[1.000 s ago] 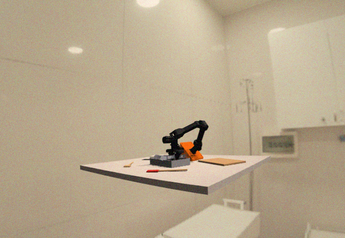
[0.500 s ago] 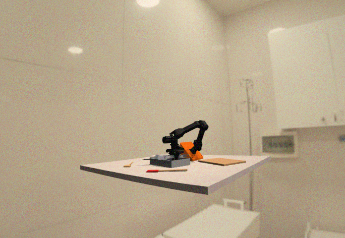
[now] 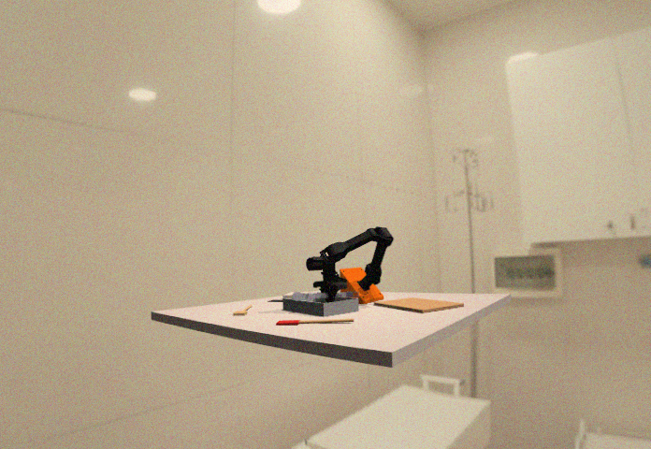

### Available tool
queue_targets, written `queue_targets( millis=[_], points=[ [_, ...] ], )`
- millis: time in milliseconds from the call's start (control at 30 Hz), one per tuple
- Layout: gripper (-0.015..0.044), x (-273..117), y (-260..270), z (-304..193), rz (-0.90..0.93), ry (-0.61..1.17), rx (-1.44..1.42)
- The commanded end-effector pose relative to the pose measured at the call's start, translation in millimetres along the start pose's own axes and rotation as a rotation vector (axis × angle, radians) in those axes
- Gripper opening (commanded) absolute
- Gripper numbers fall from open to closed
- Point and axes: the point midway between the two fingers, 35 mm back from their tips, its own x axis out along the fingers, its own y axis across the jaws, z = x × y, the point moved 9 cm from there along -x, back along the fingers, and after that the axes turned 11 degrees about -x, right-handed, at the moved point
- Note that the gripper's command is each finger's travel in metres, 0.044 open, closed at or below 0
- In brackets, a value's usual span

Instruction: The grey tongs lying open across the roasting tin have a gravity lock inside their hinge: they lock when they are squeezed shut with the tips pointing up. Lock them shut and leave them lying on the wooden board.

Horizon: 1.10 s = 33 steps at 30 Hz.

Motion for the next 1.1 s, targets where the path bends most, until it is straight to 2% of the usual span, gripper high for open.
queue_targets(
  millis=[0,300,500,533,633,867,1067],
  points=[
    [0.0075,0,0,0,-0.002,0.002,-0.004],
    [0.0015,0,0,0,-0.002,0.002,-0.004],
    [-0.0143,-2,0,-1,-0.001,0.002,-0.004],
    [-0.0150,-7,0,-2,0.000,0.002,-0.003],
    [-0.0150,-33,2,-6,0.005,0.004,-0.002],
    [-0.0150,-128,2,0,-0.001,0.002,0.001],
    [-0.0150,-130,2,1,-0.001,0.002,0.001]
  ],
)
